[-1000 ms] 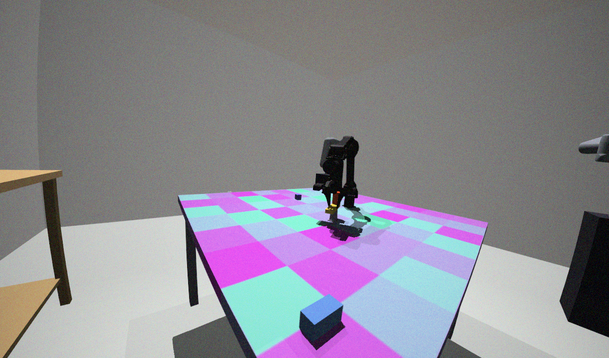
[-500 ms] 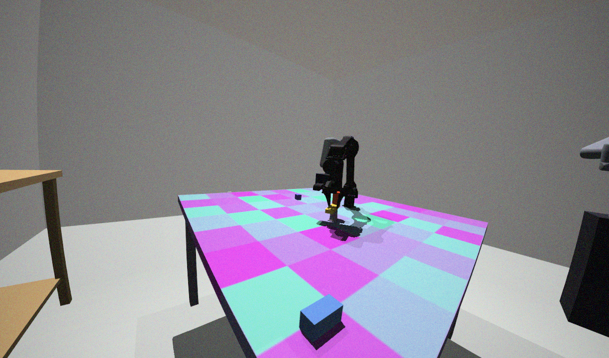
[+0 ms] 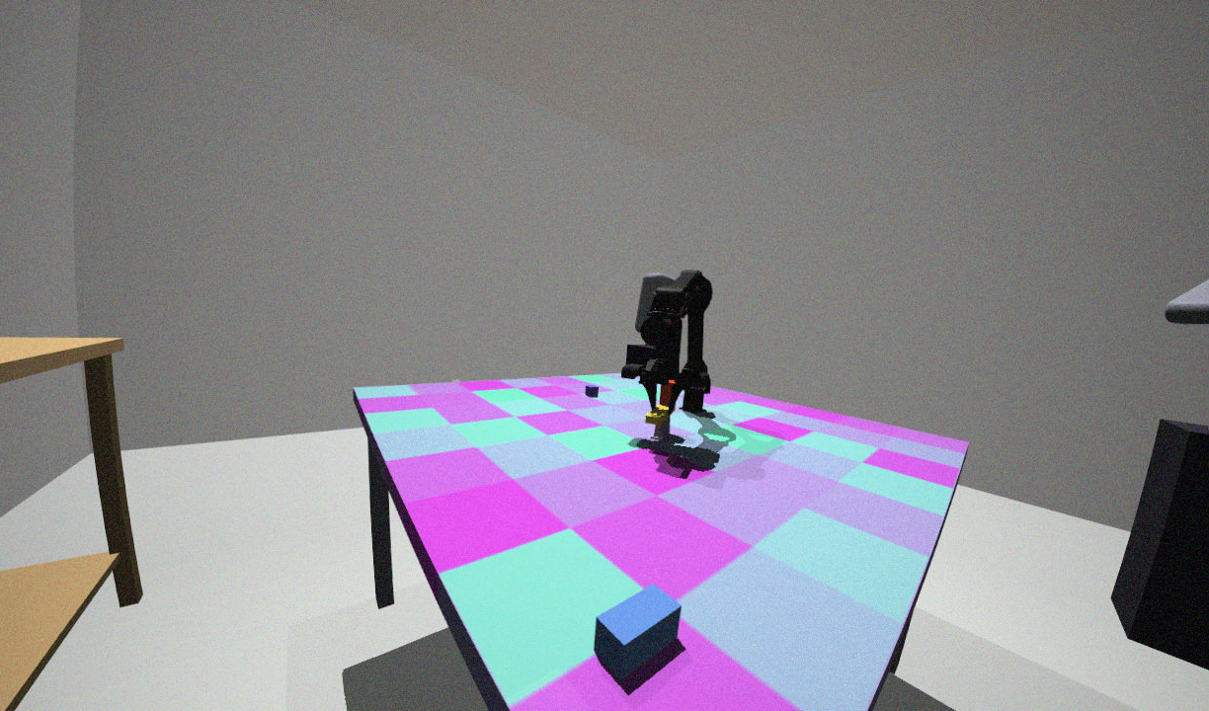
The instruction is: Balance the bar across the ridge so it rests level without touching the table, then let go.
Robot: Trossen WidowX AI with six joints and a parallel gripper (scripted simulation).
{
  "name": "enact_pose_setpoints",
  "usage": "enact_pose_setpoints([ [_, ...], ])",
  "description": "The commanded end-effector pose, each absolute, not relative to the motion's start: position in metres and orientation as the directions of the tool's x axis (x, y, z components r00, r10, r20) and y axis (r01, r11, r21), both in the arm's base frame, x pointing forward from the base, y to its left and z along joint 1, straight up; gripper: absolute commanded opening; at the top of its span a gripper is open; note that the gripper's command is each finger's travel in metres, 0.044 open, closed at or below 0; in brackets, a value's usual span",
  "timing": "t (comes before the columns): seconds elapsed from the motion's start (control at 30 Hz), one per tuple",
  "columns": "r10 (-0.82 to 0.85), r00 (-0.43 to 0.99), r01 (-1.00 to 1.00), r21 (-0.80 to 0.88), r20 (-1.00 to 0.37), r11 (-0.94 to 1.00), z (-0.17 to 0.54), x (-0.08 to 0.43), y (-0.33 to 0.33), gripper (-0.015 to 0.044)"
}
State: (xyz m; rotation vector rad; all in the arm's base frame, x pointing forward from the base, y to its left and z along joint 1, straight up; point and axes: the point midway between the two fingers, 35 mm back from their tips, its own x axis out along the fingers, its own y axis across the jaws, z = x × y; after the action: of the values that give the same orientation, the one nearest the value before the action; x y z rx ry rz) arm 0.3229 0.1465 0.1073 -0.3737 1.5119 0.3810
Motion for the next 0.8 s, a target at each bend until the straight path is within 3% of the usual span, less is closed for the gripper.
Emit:
enact_pose_setpoints([
  [0.0,0.011,0.024,-0.464,-0.002,-1.0,0.886,0.1073,0.3229,0.1465,0.0],
  [0.6,0.011,0.024,-0.464,-0.002,-1.0,0.886,0.1073,0.3229,0.1465,0.0],
  [0.77,0.011,0.024,-0.464,-0.002,-1.0,0.886,0.1073,0.3229,0.1465,0.0131],
])
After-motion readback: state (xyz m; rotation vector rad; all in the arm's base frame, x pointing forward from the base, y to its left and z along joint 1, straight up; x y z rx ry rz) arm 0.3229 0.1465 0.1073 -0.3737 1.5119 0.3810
